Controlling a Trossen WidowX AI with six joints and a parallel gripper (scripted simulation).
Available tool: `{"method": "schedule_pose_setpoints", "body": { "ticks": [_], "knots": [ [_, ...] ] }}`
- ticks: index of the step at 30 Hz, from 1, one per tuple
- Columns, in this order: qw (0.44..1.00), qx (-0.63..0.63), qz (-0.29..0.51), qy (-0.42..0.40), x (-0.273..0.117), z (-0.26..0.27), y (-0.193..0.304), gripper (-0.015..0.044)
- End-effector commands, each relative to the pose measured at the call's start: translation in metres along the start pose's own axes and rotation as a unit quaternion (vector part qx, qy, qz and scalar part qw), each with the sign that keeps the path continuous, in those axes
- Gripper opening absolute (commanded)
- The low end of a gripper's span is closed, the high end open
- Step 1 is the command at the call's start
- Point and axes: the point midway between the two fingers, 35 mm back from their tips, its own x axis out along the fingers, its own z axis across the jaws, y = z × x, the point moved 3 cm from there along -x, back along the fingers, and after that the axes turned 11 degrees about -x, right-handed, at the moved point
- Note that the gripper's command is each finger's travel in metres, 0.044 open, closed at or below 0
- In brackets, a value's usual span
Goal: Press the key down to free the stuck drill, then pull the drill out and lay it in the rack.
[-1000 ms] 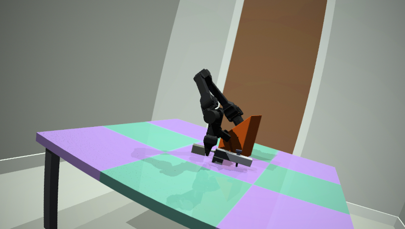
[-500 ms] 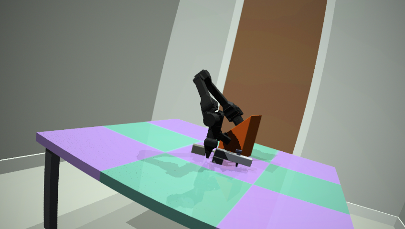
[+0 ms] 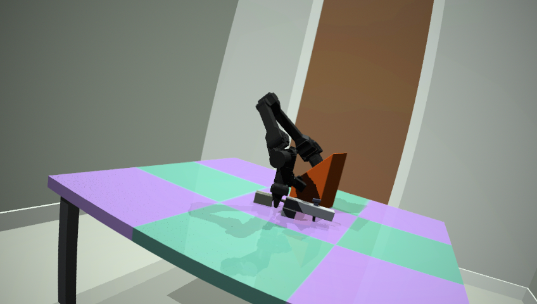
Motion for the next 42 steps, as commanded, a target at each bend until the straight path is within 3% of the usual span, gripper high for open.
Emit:
{"method": "schedule_pose_setpoints", "body": {
  "ticks": [1, 41, 42],
  "knots": [
    [1.0, 0.003, 0.0, 0.002, 0.0, -0.001, 0.001, 0.0],
    [1.0, -0.001, 0.002, -0.001, -0.005, 0.008, 0.047, 0.0],
    [1.0, -0.003, -0.001, -0.004, -0.003, 0.008, 0.04, 0.0026]
  ]
}}
